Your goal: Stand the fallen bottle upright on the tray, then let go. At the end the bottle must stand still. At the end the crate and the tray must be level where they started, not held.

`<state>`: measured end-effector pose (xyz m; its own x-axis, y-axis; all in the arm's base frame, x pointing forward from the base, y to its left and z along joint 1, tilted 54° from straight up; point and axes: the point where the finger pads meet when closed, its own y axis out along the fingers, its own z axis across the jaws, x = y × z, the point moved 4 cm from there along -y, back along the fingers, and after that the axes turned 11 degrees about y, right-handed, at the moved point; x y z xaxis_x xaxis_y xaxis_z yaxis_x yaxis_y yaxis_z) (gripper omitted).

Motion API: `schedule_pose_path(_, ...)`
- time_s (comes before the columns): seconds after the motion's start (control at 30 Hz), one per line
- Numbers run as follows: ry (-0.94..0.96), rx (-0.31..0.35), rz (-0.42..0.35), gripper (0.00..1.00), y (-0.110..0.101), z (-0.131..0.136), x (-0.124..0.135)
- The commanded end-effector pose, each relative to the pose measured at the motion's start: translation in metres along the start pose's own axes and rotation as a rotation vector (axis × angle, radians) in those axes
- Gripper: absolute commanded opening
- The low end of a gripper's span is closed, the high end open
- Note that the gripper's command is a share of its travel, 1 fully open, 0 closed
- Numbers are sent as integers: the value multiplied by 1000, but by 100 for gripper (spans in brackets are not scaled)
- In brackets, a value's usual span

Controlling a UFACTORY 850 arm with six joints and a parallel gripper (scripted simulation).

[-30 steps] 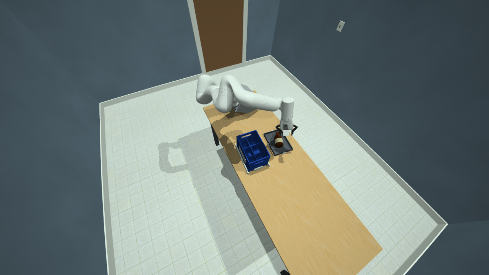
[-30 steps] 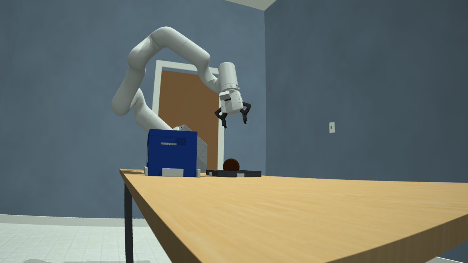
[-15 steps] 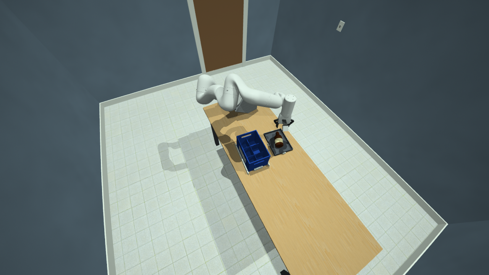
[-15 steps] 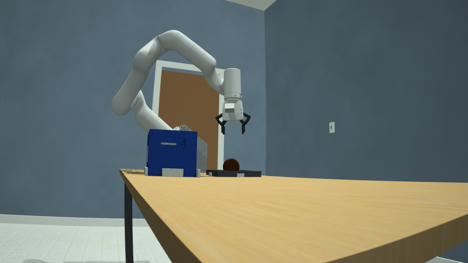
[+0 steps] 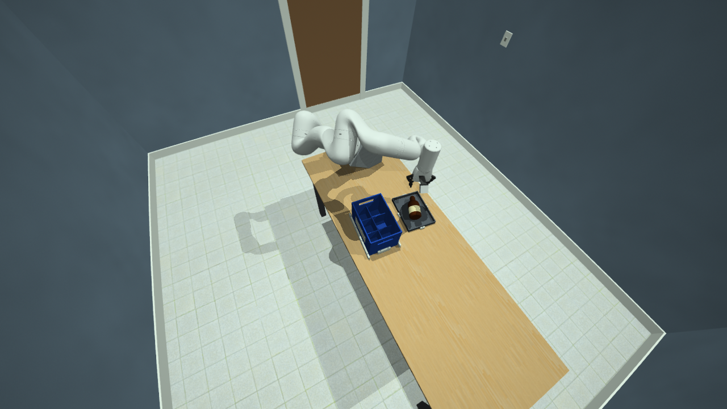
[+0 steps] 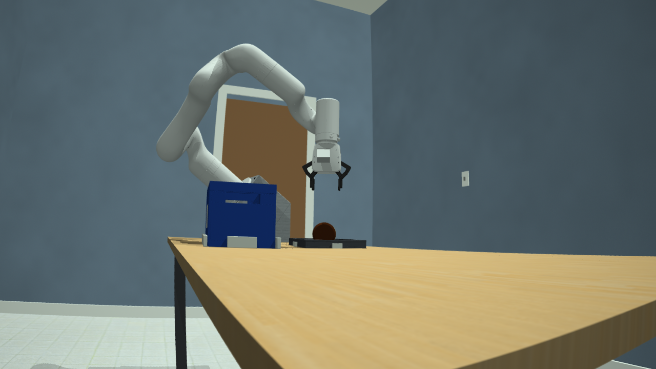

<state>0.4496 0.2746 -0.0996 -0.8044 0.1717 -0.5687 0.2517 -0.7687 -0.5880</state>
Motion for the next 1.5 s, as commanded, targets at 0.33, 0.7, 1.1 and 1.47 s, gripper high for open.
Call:
schedule_pose_path(0.33, -1, 0, -1, 0, -1, 0, 0)
schedule_pose_path(0.7, -1, 0, -1, 0, -1, 0, 0)
schedule_pose_path(1.1, -1, 0, -1, 0, -1, 0, 0)
schedule_pose_path(1.47, 72, 0, -1, 0, -1, 0, 0)
